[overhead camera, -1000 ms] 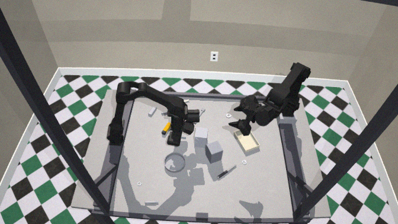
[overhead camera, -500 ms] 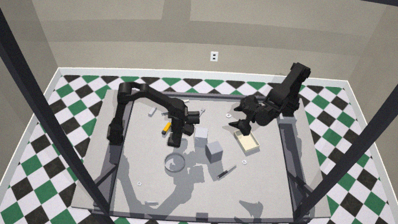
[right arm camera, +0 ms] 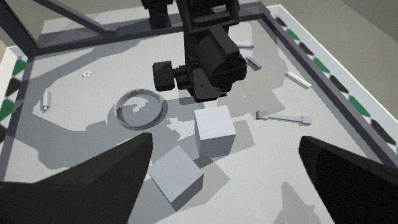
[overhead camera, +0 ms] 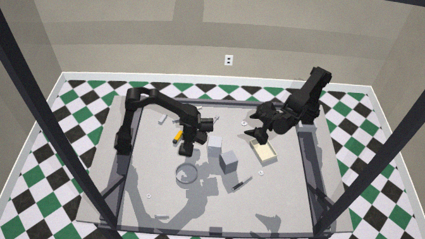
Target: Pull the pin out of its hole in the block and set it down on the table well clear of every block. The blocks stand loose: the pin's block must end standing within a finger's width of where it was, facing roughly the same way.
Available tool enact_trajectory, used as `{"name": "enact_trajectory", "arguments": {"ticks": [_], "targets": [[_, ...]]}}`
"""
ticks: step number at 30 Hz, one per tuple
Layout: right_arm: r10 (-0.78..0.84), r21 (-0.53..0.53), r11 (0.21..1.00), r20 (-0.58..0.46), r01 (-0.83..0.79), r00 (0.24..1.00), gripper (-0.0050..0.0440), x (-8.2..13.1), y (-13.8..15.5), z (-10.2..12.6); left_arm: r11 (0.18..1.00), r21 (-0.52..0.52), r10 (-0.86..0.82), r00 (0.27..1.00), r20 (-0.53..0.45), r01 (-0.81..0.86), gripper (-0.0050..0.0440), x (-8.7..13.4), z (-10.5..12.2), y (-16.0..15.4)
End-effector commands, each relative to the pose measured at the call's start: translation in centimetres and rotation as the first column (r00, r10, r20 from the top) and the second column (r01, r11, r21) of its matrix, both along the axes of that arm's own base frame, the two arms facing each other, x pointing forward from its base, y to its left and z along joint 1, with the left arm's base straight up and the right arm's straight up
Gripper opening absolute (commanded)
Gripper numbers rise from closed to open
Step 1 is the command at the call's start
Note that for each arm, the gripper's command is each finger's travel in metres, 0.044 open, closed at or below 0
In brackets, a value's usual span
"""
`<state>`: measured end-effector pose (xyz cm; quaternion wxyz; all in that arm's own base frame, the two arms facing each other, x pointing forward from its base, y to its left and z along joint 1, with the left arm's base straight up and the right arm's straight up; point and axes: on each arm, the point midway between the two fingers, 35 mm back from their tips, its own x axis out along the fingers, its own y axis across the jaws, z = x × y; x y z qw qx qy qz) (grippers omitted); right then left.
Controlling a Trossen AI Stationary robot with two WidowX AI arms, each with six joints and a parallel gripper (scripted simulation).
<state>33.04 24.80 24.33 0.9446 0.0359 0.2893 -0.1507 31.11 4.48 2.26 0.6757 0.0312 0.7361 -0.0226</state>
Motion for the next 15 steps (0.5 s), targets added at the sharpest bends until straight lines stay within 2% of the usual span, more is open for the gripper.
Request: {"name": "enact_trajectory", "arguments": {"ticks": [1,5,7,12,15], "targets": [[0.001,0.030,1.000,0.024,-0.002,1.000,0.0400,-0.1,-0.1,1.3,1.000,0.010,0.001,0.998,0.065,-0.002,0.0154,1.1,2.7,0.2],[0.001,0.030,1.000,0.024,-0.002,1.000,0.0400,-0.1,-0.1,1.3,1.000,0.010,0.002,0.998,0.065,-0.003,0.0154,1.2,5.2,0.1],[0.001,0.030,1.000,0.024,-0.002,1.000,0.0400,-0.1,-0.1,1.3,1.000,0.010,0.003,0.998,0.065,-0.003,0.0154,1.2,5.8,0.1],[0.001,0.030,1.000,0.024,-0.002,1.000,0.0400,-0.1,-0.1,1.3,1.000,0.002,0.022,0.996,0.083,-0.022,0.0274,0.4,5.9,-0.2],[0.001,0.030,1.000,0.024,-0.002,1.000,0.0400,-0.1,-0.1,1.3,0.998,-0.001,0.055,0.986,0.156,-0.056,0.0346,0.2,7.0,-0.4]]}}
